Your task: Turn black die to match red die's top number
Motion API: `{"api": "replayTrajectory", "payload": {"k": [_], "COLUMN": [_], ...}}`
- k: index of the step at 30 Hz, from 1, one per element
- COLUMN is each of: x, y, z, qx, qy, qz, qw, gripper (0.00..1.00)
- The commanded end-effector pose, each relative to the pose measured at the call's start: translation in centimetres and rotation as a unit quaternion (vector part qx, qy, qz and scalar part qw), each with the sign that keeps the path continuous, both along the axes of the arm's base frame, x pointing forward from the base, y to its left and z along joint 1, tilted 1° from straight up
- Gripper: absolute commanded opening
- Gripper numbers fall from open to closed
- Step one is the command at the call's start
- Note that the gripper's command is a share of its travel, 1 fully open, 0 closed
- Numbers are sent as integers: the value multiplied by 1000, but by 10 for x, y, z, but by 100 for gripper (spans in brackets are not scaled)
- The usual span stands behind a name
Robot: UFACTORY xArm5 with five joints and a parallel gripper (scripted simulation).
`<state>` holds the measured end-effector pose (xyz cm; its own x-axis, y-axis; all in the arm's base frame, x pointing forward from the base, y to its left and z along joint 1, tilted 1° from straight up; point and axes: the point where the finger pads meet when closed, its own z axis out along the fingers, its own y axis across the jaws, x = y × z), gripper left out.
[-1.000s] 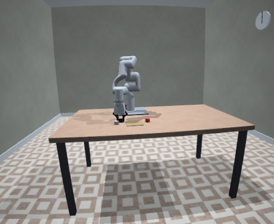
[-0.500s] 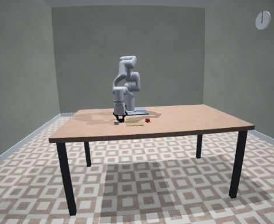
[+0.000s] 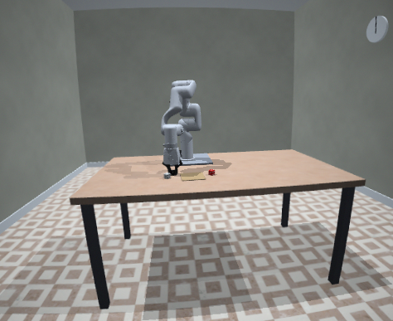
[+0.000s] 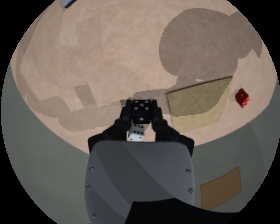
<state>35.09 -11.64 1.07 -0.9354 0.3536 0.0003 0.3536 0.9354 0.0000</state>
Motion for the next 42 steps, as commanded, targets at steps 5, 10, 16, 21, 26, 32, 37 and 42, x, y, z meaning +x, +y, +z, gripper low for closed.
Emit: {"api": "replayTrajectory", "payload": {"k": [5,10,16,21,26,32,37,42], "x": [1,1,1,1,1,1,1,1], "y": [0,0,0,0,0,0,0,0], "z": [1,1,1,1,1,1,7,22], "qx": [0,0,0,0,0,0,0,-1], "qy": [-1,-1,-1,-1,-1,-1,-2,-2], "qz": [0,0,0,0,0,0,0,0], "qw": [1000,1000,1000,1000,1000,1000,1000,1000], "gripper": [27,27,27,27,27,27,27,27]}}
